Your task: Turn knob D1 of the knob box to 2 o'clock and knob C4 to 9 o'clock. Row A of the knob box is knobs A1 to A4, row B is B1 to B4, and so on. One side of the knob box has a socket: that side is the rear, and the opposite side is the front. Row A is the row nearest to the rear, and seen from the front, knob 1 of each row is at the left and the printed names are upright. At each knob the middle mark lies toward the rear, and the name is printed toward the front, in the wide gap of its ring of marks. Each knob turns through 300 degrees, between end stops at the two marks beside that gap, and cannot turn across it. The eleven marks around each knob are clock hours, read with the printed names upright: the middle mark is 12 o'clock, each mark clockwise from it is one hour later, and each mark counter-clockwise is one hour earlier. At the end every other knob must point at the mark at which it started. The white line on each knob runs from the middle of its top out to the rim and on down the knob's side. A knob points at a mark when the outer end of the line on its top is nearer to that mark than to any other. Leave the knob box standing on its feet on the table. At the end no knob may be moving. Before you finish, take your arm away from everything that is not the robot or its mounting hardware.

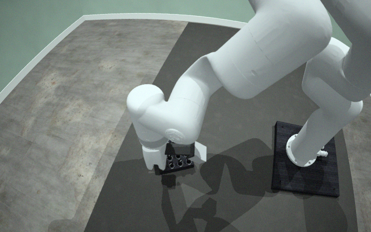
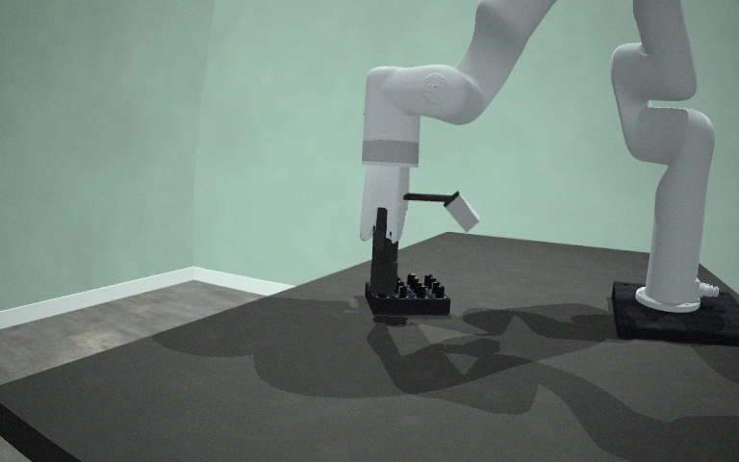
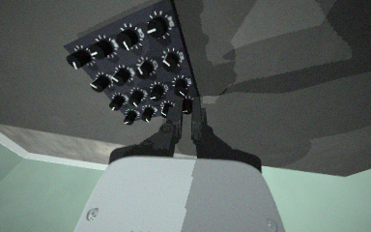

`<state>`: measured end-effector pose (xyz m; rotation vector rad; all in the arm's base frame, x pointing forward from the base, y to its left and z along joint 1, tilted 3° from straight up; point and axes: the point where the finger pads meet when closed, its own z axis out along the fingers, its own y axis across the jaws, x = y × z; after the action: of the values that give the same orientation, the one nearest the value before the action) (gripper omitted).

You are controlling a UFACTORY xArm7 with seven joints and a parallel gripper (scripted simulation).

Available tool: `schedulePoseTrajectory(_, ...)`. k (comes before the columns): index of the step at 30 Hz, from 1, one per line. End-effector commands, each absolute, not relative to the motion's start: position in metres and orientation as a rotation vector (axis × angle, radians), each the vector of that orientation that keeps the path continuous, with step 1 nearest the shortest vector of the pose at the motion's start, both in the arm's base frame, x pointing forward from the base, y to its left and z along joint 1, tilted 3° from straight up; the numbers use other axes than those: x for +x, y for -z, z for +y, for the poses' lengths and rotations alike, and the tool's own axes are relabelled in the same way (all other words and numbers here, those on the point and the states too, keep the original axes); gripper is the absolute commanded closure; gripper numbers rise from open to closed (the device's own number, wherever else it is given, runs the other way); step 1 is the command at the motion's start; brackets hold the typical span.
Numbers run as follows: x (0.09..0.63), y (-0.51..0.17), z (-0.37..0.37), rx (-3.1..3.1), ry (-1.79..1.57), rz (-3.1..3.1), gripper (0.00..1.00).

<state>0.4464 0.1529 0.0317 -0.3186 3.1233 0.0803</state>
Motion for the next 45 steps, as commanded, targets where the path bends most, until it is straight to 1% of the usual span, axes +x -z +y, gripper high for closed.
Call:
schedulePoseTrajectory(1,0.4479,-0.0332,0.1532,-0.318,-0.082,3.119,0.92)
schedulePoseTrajectory(27,0.4479,-0.0332,0.1532,-0.289,-0.082,3.123,0.92)
schedulePoseTrajectory(36,0.4479,-0.0332,0.1532,-0.181,-0.083,3.133,0.92)
schedulePoseTrajectory(45,0.4480,-0.0332,0.1532,0.089,-0.083,3.141,0.92)
